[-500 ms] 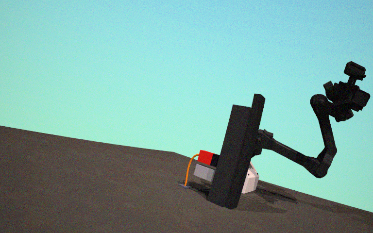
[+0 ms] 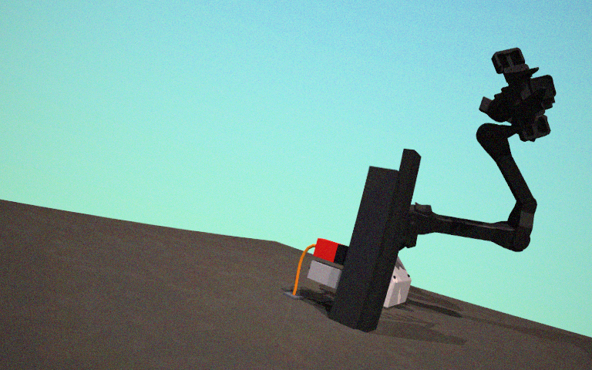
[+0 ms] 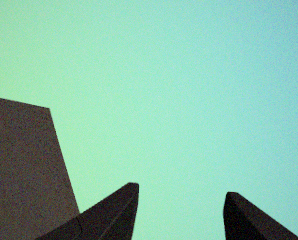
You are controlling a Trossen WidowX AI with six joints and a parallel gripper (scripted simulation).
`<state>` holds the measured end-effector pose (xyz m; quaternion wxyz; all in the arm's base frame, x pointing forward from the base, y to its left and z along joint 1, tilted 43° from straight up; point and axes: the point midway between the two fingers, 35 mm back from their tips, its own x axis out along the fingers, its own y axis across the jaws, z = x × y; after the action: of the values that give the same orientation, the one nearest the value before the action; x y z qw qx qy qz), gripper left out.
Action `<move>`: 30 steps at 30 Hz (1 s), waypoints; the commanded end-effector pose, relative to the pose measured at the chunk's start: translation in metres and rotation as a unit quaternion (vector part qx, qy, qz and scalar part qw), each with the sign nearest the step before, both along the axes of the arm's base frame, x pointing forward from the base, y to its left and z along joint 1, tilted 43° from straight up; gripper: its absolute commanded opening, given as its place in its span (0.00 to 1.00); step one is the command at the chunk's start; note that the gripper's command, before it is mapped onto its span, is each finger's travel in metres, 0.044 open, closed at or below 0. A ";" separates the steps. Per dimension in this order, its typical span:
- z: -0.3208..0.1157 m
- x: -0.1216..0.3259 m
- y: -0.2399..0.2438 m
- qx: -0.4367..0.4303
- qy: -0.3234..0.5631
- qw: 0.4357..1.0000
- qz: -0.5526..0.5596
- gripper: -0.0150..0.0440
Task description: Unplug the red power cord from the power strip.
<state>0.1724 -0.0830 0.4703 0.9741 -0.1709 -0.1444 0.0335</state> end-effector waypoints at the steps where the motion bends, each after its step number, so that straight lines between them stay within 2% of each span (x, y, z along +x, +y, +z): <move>1: -0.010 0.018 -0.040 0.119 0.008 0.993 0.013 0.53; 6: -0.036 0.042 -0.085 0.259 0.036 0.965 0.014 0.53; 12: -0.106 0.088 -0.140 0.471 0.105 0.876 0.000 0.53; 21: -0.238 0.131 -0.168 0.692 0.234 0.680 -0.064 0.53; 30: -0.366 0.134 -0.139 0.807 0.372 0.430 -0.157 0.53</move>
<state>0.3095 -0.2426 0.1643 0.7223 0.6430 0.2092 -0.1453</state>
